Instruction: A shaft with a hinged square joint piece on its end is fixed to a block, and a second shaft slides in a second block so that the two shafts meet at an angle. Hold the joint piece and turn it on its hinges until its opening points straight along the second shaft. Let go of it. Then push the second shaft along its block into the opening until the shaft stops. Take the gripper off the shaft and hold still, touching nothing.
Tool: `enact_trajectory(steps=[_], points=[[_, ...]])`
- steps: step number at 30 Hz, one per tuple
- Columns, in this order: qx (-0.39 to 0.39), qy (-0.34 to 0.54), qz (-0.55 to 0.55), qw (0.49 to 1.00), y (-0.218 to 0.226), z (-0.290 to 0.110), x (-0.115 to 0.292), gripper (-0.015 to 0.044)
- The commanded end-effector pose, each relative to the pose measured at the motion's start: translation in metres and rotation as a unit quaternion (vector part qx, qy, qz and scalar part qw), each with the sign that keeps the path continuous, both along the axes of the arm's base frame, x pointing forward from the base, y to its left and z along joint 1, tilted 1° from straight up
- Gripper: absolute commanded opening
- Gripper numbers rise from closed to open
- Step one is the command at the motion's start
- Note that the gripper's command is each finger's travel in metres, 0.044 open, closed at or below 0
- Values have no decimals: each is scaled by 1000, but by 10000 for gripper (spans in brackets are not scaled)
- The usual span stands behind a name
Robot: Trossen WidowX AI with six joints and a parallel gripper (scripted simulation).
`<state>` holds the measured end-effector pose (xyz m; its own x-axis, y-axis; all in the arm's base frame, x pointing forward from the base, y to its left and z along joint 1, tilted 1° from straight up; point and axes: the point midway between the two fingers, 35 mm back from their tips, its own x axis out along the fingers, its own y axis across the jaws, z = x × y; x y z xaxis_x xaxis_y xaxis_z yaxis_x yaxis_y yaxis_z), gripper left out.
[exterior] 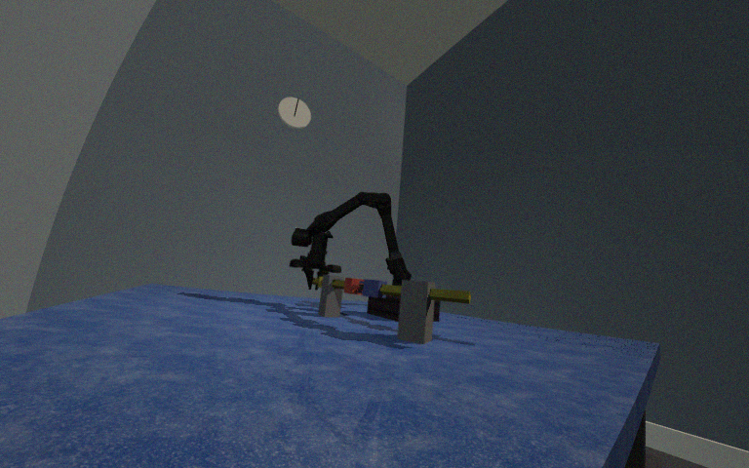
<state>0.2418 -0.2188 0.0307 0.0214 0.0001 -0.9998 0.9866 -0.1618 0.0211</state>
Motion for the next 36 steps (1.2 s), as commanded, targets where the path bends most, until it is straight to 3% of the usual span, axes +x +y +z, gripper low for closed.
enact_trajectory(steps=[1, 36], points=[[-1, 1, -2, 1000, 8, -2, 2, 0], [1, 0, -2, 1000, 42, 0, 7, 0]])
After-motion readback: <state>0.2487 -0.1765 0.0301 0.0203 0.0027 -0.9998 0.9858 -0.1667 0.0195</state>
